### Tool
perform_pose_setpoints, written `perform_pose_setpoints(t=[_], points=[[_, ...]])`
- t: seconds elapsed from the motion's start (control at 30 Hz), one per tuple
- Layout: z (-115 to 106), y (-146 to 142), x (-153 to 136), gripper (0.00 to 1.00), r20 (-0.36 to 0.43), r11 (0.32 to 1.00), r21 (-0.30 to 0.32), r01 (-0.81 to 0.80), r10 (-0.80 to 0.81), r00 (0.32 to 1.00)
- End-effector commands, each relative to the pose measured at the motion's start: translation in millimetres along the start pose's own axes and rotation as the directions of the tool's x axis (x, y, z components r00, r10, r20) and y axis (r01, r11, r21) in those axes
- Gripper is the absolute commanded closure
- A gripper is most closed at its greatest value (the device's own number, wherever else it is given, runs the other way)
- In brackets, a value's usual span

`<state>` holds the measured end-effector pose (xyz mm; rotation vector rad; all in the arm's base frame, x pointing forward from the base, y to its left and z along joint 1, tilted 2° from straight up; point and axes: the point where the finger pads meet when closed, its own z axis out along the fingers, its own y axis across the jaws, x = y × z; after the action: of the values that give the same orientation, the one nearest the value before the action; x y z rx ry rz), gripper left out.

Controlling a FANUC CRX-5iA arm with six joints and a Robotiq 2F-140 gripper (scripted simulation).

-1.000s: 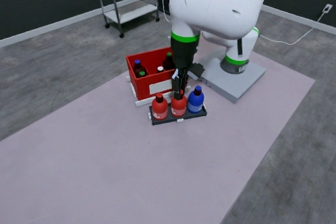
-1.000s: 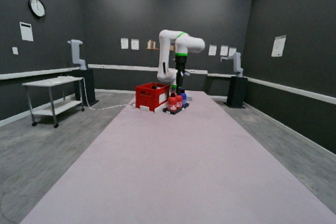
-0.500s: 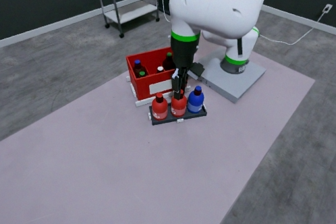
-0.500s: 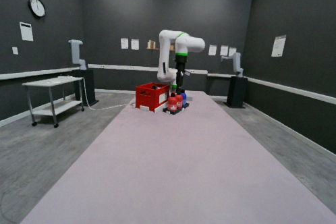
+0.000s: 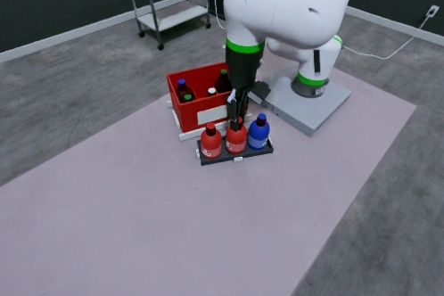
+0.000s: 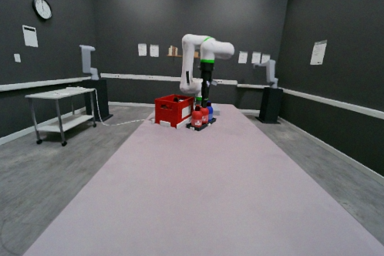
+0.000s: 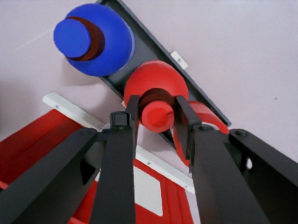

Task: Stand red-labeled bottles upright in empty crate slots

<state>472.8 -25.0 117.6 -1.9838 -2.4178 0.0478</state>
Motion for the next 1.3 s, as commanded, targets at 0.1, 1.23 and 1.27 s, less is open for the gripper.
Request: perform_pose_setpoints(t=[0.1, 1.23, 1.27], points=[[-3, 0, 0, 0.9, 0.001, 1.0, -0.002, 0.0, 0.0, 1.0], [-26, 0, -1, 0.9, 0.001, 1.0, -0.002, 0.0, 0.0, 1.0], [-27, 0, -1, 0.9, 0.001, 1.0, -0.002, 0.0, 0.0, 1.0]])
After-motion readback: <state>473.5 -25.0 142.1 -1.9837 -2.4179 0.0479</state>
